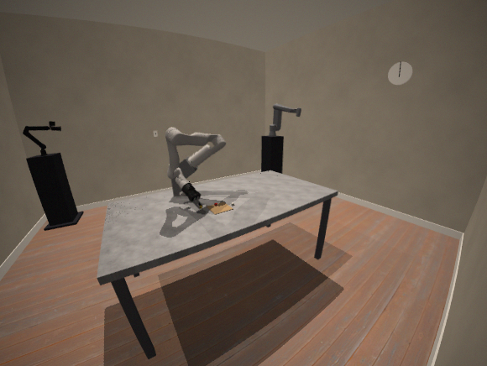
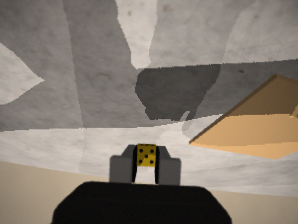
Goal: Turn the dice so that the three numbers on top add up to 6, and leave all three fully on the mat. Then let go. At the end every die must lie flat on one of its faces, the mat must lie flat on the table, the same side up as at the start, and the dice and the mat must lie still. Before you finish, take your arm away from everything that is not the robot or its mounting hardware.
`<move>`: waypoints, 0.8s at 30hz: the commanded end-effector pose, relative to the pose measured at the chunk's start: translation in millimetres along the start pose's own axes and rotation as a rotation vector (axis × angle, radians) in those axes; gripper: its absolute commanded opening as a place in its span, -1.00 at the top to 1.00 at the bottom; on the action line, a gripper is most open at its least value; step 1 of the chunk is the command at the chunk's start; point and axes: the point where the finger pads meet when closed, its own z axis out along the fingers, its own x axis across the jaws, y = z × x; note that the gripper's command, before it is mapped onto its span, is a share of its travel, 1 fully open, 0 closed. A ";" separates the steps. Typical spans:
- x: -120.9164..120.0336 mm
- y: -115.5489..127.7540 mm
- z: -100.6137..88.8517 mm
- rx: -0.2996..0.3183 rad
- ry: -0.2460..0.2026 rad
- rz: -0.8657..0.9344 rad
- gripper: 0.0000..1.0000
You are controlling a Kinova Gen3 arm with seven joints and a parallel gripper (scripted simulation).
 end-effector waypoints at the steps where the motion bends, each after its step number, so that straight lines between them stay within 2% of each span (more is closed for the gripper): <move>1: 3.9 -14.0 4.2 0.002 0.004 0.013 0.32; 10: 4.0 -23.7 9.3 0.002 0.004 0.013 0.32; 24: 4.0 -24.1 9.5 0.002 0.004 0.013 0.32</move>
